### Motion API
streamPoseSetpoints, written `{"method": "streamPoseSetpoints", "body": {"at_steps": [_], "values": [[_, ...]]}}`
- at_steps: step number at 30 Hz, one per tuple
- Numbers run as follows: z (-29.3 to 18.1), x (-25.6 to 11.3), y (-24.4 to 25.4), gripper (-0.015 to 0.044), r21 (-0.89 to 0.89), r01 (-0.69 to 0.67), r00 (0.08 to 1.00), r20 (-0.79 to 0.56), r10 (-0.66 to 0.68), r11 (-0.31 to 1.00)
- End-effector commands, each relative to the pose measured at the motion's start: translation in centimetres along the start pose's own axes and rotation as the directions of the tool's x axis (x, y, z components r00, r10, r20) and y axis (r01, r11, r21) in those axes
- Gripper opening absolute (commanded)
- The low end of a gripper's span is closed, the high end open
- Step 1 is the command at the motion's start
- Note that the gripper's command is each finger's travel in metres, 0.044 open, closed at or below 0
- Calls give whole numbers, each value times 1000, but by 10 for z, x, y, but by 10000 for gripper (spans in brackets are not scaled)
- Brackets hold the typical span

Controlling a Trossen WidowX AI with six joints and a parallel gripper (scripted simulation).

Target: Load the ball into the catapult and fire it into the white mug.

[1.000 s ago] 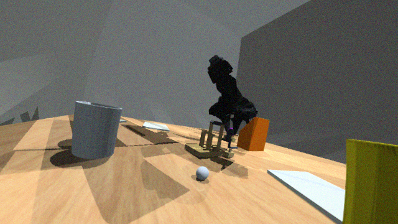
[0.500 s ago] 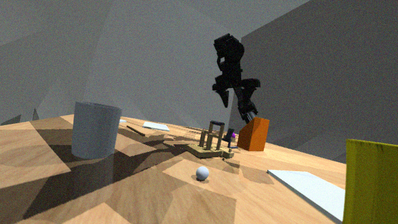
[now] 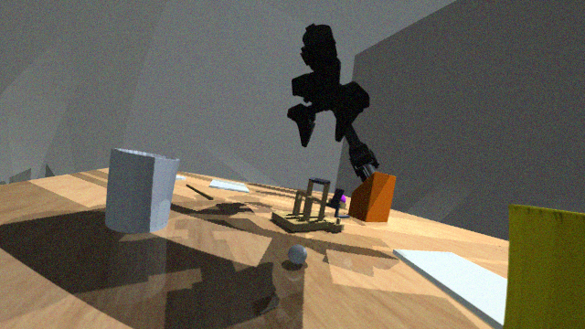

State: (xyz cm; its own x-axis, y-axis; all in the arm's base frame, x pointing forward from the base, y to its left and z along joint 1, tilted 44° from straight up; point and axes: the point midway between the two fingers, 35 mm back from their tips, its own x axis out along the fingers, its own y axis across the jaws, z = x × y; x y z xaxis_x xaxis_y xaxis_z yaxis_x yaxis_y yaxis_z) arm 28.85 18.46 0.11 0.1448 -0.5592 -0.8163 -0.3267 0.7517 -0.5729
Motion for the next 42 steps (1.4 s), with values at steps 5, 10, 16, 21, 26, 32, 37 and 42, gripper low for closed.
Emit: {"method": "streamPoseSetpoints", "body": {"at_steps": [5, 10, 16, 21, 26, 32, 37, 42], "values": [[84, -24, 0, 440, 17, -9, 966, 260, 4, 1000], [135, -48, -7, 440, 48, 3, 910, 414, -23, 999], [185, -82, -29, 440, 120, 30, 822, 562, -93, 992], [189, -86, -32, 440, 131, 34, 811, 576, -104, 991], [185, -86, -37, 440, 140, 34, 811, 574, -109, 990], [185, -86, -37, 440, 140, 34, 811, 574, -109, 990], [185, -86, -37, 440, 140, 34, 811, 574, -109, 990], [185, -86, -37, 309, 140, 34, 811, 574, -109, 990]]}}
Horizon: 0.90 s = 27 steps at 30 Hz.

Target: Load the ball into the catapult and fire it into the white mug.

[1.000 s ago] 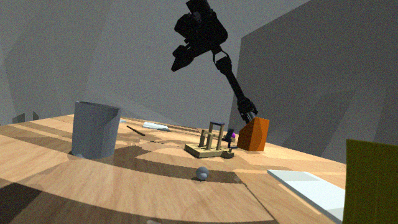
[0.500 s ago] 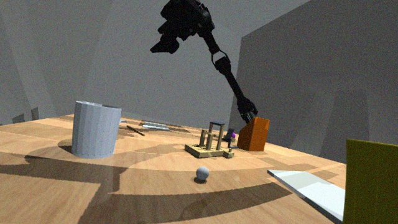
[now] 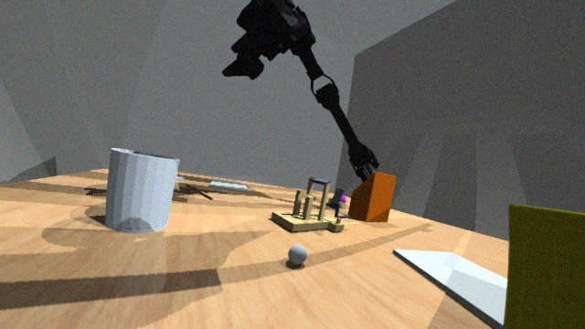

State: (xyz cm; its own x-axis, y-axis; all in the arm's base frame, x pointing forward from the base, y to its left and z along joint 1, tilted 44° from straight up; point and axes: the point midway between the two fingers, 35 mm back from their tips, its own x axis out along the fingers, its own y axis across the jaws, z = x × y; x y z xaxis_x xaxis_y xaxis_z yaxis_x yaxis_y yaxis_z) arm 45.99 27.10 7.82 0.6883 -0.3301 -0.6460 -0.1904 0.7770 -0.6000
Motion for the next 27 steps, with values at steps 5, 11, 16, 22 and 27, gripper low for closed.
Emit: {"method": "streamPoseSetpoints", "body": {"at_steps": [5, 11, 16, 22, 27], "values": [[0, 1, -1, 177, -3, 6, 1000, 0, -6, 1000], [0, 1, -1, 20, -3, 6, 1000, 0, -6, 1000], [0, 1, -1, 0, -3, 6, 1000, 0, -6, 1000], [-5, 1, 3, 0, -23, 4, 1000, -11, -4, 1000], [-39, 3, 29, 0, -169, -18, 996, -91, 3, 986]]}}
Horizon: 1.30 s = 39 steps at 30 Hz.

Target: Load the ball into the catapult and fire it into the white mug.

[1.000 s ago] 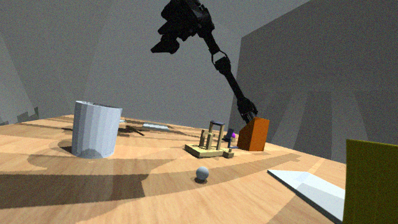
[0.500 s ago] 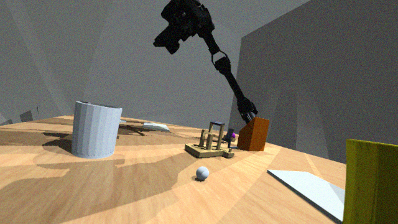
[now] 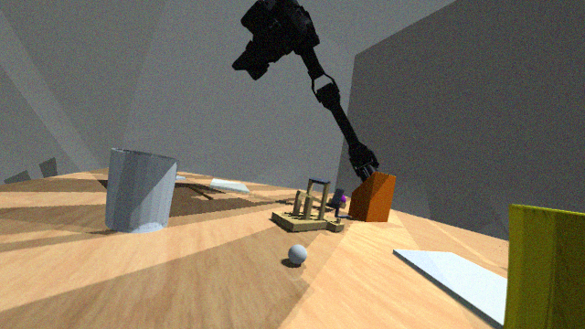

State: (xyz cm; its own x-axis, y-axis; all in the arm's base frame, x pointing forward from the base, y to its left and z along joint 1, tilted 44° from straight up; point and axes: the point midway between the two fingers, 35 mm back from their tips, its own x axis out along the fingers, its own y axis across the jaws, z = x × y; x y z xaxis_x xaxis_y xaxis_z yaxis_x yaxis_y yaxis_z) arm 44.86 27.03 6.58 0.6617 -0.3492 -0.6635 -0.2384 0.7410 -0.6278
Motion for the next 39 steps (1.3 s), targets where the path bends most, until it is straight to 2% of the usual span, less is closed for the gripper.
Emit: {"method": "streamPoseSetpoints", "body": {"at_steps": [1, 9, 17, 28, 39], "values": [[-30, 4, 26, 0, -134, -15, 998, -70, 6, 991], [-86, 4, 61, 0, -366, -62, 980, -197, -13, 929], [-143, 0, 83, 0, -569, -125, 948, -311, -72, 813], [-216, -13, 93, 0, -776, -233, 881, -424, -211, 586], [-276, -31, 79, 0, -878, -355, 790, -465, -399, 321]]}}
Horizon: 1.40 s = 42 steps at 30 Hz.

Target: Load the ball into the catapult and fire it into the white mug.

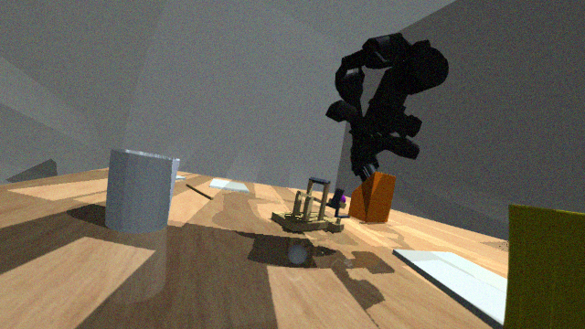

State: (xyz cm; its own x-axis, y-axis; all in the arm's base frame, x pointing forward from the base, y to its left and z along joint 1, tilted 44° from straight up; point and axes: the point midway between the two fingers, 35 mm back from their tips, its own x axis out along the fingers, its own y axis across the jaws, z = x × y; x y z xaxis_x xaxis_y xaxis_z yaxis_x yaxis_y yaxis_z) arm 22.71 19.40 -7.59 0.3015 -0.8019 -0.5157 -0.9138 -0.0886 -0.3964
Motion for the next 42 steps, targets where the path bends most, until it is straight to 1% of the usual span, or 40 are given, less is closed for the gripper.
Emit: {"method": "streamPoseSetpoints", "body": {"at_steps": [1, 8, 17, 25, 42], "values": [[-15, 7, 18, 0, -120, -1, 996, -85, -9, 993], [-43, 14, 40, 0, -302, -13, 973, -223, -57, 953], [-78, 17, 57, 0, -490, -62, 916, -374, -146, 869], [-78, 19, 58, 0, -494, -64, 914, -379, -149, 867], [-68, 45, 63, 0, -504, -73, 904, -398, -157, 861]]}}
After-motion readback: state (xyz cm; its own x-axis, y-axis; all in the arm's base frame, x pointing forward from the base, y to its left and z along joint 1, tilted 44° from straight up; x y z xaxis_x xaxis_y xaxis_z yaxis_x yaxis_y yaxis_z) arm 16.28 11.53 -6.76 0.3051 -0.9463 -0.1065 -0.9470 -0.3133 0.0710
